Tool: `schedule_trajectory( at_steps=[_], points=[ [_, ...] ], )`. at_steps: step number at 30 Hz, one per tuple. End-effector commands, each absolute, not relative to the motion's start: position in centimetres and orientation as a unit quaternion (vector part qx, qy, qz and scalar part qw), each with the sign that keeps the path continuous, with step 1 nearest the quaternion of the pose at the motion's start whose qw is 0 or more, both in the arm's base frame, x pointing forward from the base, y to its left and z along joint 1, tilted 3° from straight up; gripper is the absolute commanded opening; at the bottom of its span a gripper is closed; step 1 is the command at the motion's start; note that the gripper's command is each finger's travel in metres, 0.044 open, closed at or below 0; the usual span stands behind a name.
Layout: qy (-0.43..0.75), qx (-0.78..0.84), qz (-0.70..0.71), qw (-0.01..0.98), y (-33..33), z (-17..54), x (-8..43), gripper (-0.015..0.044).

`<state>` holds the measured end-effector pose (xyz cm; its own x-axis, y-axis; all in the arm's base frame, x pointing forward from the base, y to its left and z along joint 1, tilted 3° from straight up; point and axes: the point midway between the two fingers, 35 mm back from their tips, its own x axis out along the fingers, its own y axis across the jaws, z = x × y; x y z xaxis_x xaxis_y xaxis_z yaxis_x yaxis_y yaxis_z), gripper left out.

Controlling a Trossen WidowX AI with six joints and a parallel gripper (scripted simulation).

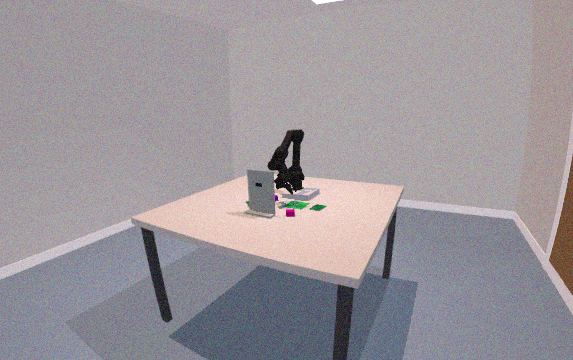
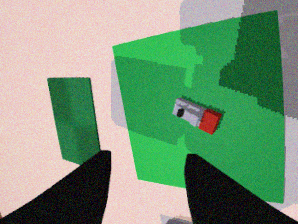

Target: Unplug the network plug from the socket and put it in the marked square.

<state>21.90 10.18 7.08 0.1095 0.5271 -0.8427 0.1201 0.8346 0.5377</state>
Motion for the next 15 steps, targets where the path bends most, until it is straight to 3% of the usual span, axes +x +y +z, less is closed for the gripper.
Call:
schedule_trajectory(
  at_steps=[1, 15],
  points=[
    [0.651, 0.249, 0.147, 0.702, 10.2, 7.9, 21.9, 0.0156],
    [0.651, 0.249, 0.147, 0.702, 10.3, 10.2, 21.7, 0.0156]
  ],
)
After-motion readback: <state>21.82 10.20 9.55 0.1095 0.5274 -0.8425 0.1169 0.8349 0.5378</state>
